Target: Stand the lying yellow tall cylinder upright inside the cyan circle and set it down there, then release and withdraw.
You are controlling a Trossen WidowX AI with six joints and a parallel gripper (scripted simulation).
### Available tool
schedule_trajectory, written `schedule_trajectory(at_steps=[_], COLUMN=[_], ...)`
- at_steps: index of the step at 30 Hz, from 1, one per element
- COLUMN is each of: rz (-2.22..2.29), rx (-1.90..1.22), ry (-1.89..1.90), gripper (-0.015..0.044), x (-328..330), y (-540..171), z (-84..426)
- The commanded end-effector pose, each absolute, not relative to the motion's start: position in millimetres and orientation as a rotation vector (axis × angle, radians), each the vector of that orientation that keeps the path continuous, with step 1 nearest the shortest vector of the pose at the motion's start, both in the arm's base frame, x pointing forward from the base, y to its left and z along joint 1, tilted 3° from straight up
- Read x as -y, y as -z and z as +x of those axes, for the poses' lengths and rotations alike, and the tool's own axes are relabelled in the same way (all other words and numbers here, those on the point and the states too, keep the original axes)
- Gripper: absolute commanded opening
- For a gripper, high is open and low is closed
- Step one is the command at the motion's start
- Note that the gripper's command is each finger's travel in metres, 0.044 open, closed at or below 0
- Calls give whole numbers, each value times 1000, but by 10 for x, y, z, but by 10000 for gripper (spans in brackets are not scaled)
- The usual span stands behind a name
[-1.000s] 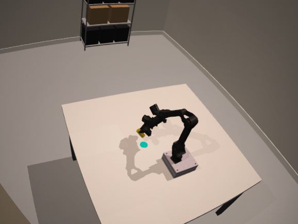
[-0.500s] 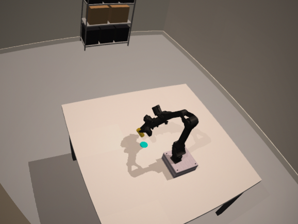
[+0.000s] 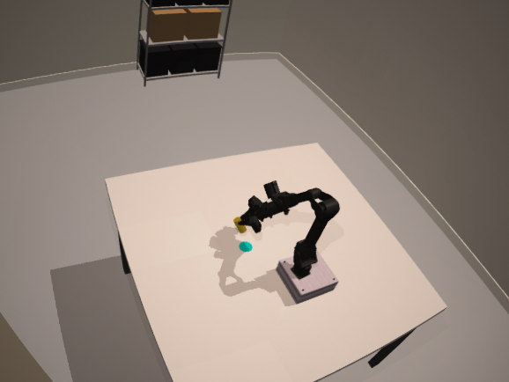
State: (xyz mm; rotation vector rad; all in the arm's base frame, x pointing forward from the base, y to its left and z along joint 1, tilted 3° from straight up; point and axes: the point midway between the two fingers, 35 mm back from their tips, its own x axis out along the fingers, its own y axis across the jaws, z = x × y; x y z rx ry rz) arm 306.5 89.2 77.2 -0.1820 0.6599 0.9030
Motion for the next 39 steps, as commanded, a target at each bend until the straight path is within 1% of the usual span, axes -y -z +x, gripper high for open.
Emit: schedule_trajectory(at_steps=[1, 39], rz=[-166, -100], rx=[-641, -399], ry=[-909, -954], gripper=[105, 105], x=[-885, -762], y=[-767, -861], z=[3044, 2908])
